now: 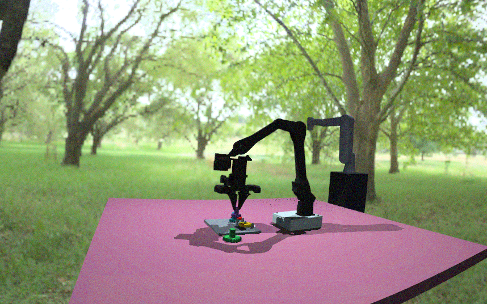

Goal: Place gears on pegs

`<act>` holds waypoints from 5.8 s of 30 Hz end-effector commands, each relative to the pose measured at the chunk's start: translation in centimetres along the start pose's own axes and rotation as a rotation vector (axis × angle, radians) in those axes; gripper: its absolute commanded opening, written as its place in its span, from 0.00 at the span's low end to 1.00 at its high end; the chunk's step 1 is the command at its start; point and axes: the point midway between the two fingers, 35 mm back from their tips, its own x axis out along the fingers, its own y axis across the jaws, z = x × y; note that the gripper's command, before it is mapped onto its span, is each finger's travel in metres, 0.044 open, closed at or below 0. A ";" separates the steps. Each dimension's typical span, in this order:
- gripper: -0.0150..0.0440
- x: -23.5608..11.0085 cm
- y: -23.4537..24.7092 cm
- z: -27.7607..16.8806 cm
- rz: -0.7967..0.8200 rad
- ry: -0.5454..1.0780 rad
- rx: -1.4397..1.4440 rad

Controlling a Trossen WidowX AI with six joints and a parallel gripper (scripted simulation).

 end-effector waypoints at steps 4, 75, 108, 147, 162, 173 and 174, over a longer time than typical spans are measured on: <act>0.25 1.6 -0.3 -0.2 -0.015 0.009 0.178; 0.25 2.1 -0.3 -0.3 -0.015 0.009 0.198; 0.25 2.5 -0.3 -0.1 -0.016 0.008 0.328; 0.25 2.6 -0.5 -0.3 -0.014 0.010 0.047; 0.25 2.7 -0.2 -0.4 -0.016 0.008 0.403; 0.25 2.8 -0.4 -0.2 -0.015 0.009 0.241; 0.25 2.8 -0.4 -0.2 -0.015 0.009 0.213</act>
